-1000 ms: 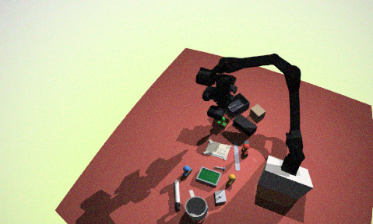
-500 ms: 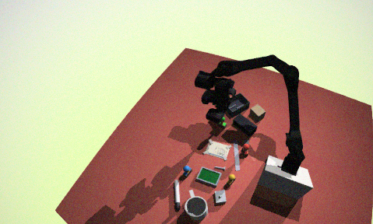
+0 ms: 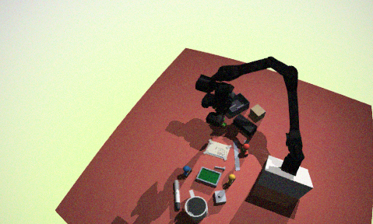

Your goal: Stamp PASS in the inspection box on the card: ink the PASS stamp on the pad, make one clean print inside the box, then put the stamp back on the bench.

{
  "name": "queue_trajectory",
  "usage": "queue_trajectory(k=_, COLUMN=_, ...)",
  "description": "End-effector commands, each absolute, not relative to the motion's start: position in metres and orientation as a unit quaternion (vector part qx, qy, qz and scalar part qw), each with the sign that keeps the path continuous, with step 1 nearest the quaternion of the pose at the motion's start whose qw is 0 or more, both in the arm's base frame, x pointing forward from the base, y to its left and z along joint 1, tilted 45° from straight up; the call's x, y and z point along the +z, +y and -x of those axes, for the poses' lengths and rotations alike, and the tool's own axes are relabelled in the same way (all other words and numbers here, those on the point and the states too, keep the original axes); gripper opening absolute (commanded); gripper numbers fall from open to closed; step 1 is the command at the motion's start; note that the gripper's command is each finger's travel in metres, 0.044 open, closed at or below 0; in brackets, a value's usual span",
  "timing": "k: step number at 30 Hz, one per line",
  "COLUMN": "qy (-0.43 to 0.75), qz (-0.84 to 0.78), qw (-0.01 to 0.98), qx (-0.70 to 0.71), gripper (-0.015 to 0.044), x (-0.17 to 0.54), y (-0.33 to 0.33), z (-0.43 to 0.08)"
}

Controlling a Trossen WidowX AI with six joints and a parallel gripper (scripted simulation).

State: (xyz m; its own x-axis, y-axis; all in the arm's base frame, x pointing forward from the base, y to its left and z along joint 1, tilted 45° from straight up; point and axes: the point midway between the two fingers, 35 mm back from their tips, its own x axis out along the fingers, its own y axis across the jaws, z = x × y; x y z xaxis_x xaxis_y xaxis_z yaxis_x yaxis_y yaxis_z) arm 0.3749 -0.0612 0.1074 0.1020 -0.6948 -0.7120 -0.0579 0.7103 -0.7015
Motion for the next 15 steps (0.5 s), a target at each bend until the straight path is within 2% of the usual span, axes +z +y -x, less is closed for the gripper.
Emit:
queue_trajectory(k=1, qy=0.629, qz=0.304, qw=0.677, qx=-0.233, gripper=0.0213, x=0.103, y=-0.065, z=-0.375)
queue_trajectory(k=15, qy=0.629, qz=0.304, qw=0.676, qx=-0.234, gripper=0.0213, x=0.088, y=-0.081, z=-0.376)
